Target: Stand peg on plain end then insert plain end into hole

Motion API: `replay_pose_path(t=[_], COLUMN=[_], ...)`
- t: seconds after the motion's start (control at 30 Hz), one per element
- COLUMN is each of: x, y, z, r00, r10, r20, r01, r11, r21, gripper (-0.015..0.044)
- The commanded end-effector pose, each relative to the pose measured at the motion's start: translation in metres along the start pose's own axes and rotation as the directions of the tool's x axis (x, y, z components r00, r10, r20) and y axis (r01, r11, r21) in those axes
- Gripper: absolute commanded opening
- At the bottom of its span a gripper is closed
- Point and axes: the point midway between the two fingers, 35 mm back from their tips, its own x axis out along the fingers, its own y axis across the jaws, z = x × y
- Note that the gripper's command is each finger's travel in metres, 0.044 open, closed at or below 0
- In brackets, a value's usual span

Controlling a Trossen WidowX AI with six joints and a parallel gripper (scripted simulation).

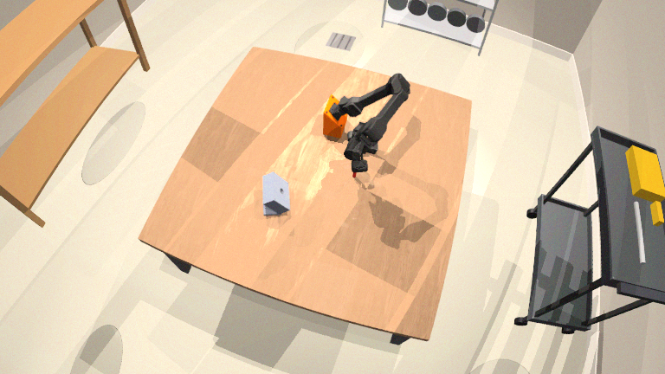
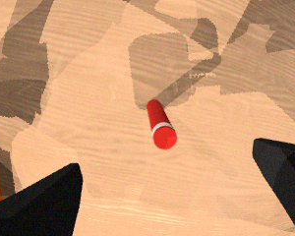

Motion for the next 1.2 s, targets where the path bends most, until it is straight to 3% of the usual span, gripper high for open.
replay_pose_path(t=[0.0,0.77,1.17], x=[0.001,0.004,0.013], y=[-0.001,0.0,-0.001], z=[0.001,0.001,0.001], r00=[1.0,1.0,1.0], r10=[-0.003,-0.004,-0.003], r20=[0.006,0.007,0.005], r01=[0.004,0.007,0.006], r11=[0.996,0.782,0.771], r21=[-0.09,-0.623,-0.637], gripper=[0.044,0.044,0.044])
